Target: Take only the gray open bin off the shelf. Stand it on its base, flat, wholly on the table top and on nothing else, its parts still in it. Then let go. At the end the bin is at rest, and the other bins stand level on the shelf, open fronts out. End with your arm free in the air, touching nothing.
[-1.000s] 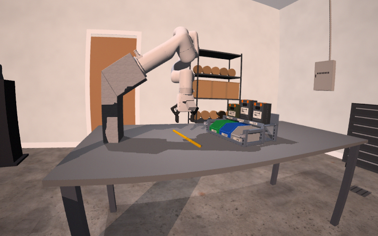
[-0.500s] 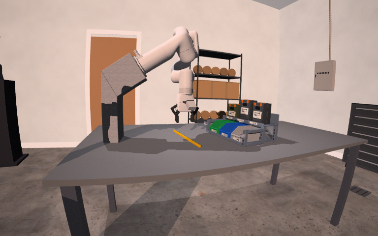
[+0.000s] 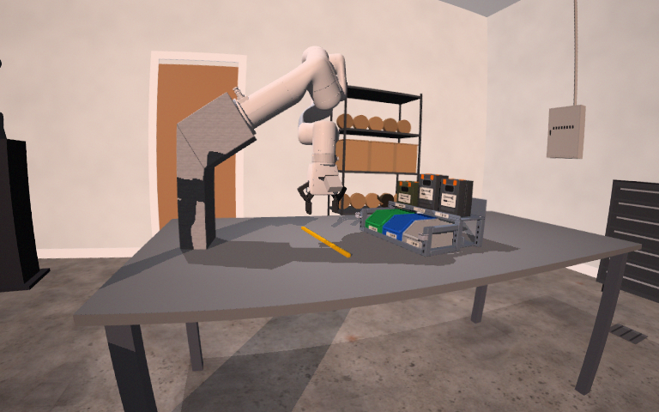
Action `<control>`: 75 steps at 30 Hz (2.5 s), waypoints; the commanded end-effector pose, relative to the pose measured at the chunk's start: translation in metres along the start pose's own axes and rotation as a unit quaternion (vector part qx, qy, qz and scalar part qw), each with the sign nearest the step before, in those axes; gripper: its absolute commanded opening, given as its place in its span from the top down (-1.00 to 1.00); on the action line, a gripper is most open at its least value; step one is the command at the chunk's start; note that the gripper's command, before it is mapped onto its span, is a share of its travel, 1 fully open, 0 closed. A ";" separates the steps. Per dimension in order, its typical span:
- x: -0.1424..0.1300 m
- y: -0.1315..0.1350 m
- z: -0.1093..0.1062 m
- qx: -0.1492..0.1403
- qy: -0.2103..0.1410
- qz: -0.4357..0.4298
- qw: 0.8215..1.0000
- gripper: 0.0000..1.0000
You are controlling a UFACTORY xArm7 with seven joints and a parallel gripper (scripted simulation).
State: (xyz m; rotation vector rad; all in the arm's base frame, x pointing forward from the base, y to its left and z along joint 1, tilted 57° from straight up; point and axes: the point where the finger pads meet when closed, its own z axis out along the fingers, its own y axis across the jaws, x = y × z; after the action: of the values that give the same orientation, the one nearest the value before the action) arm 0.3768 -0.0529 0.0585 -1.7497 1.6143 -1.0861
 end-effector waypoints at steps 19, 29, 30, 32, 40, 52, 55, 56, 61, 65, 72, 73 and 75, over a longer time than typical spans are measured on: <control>-0.004 -0.004 -0.053 0.000 0.001 -0.001 1.000 -1.00; -0.004 -0.004 -0.053 0.000 0.001 -0.001 1.000 -1.00; -0.004 -0.004 -0.053 0.000 0.001 -0.001 1.000 -1.00; 0.000 -0.001 -0.011 0.000 0.001 0.000 1.000 -1.00; -0.004 -0.004 -0.053 0.000 0.001 -0.001 1.000 -1.00; -0.003 -0.003 -0.043 0.000 0.001 -0.001 1.000 -1.00; -0.004 -0.004 -0.053 0.000 0.001 -0.001 1.000 -1.00; -0.004 -0.004 -0.053 0.000 0.001 -0.001 1.000 -1.00; -0.004 -0.004 -0.053 0.000 0.001 -0.001 1.000 -1.00; -0.004 -0.004 -0.053 0.000 0.001 -0.001 1.000 -1.00; -0.004 -0.004 -0.053 0.000 0.001 -0.001 1.000 -1.00; -0.004 -0.004 -0.053 0.000 0.001 -0.001 1.000 -1.00; -0.004 -0.004 -0.053 0.000 0.001 -0.001 1.000 -1.00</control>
State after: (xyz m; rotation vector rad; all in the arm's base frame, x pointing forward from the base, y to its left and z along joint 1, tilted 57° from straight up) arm 0.3764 -0.0528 0.0588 -1.7495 1.6144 -1.0864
